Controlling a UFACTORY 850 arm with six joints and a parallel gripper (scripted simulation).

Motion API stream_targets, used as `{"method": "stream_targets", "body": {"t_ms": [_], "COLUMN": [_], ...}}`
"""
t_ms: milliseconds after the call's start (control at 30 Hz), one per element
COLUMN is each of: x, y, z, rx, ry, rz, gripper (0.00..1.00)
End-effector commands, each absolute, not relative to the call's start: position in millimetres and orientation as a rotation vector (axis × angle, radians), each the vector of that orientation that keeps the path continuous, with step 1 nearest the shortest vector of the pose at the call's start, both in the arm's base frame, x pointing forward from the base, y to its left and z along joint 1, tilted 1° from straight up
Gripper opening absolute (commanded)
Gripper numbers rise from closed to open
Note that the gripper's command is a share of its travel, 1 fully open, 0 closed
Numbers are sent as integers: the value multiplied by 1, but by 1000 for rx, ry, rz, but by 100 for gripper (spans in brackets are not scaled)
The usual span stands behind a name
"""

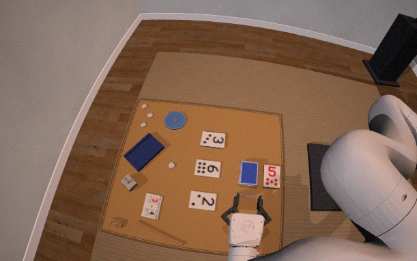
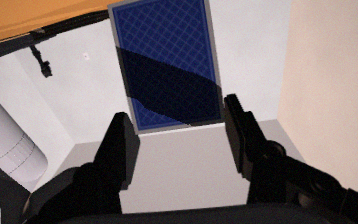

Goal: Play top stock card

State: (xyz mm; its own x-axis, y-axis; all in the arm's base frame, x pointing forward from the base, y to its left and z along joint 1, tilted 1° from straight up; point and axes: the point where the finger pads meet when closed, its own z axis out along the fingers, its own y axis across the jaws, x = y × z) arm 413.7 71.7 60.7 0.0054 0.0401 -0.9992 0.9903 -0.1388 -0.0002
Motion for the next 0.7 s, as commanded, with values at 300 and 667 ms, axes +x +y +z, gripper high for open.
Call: {"method": "stream_targets", "body": {"t_ms": [300,667], "x": [415,415], "y": [74,75], "z": [60,60], "rx": [1344,1344], "ry": [1168,1168], "rz": [-1289,-1289], "gripper": [73,73]}}
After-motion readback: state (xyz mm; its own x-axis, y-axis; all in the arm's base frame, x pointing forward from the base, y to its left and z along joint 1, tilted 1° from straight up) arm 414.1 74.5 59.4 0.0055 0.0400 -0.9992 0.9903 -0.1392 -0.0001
